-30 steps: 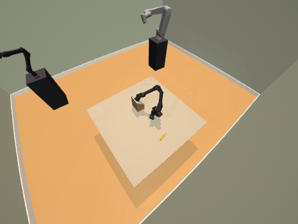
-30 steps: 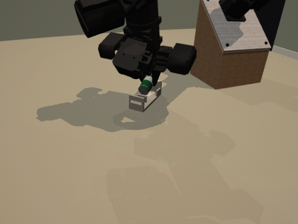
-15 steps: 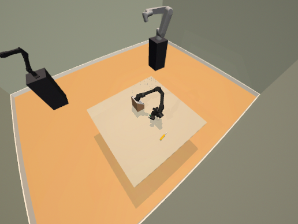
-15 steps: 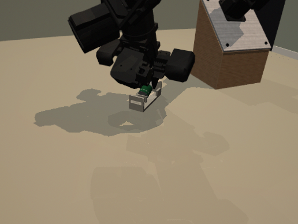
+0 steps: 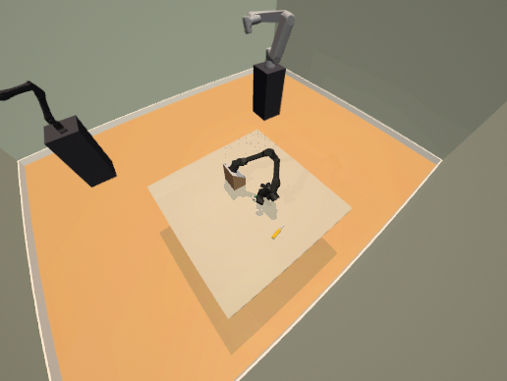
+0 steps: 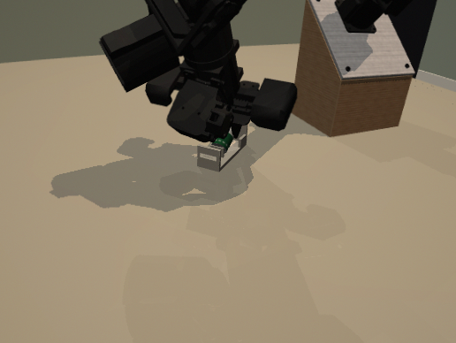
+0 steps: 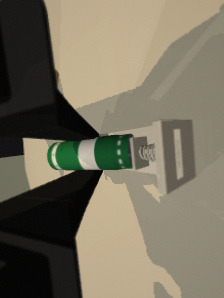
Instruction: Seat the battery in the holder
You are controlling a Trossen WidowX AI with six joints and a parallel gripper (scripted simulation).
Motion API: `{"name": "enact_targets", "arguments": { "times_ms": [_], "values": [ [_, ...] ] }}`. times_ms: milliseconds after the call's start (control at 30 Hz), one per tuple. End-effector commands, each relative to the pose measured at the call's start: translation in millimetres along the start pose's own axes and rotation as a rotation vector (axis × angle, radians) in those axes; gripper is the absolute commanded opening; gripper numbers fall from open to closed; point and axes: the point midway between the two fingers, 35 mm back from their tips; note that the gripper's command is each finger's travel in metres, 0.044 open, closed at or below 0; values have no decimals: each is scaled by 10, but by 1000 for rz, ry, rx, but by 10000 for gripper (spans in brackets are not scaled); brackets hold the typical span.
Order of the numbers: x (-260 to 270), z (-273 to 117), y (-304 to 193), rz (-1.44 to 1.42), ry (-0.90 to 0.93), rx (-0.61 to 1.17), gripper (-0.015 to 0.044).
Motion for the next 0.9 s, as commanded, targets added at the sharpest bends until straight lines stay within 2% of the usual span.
{"name": "enact_targets", "arguments": {
  "times_ms": [0,867],
  "values": [
    [-14,9,30,4,1,8,80],
    [-25,-70,194,3,6,15,80]
  ]
}}
Point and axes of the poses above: the point midway between the two fingers, 35 mm back from their tips, its own z axis out along the fingers, its own x axis across the jaws, y = z × x, and after that the axes turned 3 degrees about -z, right-handed
